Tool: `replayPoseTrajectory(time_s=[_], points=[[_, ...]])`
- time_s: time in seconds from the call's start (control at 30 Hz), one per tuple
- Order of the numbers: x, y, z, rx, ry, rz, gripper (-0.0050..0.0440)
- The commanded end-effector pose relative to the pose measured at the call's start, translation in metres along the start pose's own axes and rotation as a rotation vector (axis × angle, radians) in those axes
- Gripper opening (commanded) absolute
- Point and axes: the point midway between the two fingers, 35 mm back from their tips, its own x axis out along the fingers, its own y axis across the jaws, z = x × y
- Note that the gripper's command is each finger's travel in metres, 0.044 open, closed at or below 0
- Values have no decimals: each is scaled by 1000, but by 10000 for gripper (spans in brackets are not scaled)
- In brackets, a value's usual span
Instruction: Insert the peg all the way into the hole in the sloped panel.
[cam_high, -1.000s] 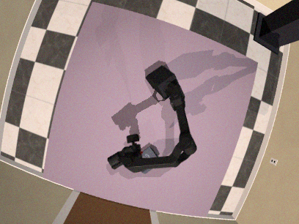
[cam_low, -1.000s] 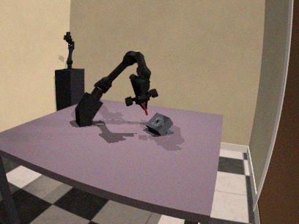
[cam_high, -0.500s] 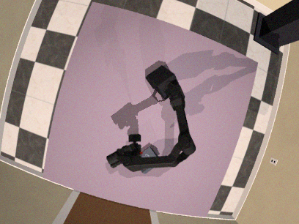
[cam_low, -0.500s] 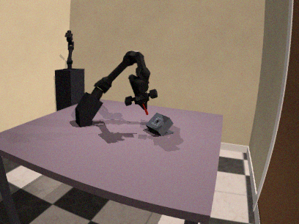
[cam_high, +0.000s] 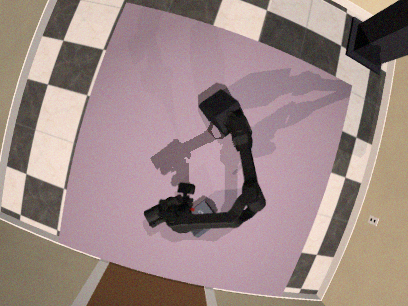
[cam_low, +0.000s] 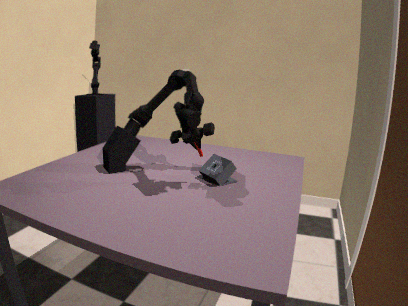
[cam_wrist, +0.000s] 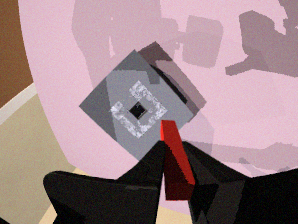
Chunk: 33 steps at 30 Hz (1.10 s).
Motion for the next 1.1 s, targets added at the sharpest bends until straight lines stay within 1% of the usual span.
replayPoseTrajectory(time_s=[0.0,1.07], points=[[-3,5,-3,6,-4,13,0],[7,10,1,156,0,53,0]])
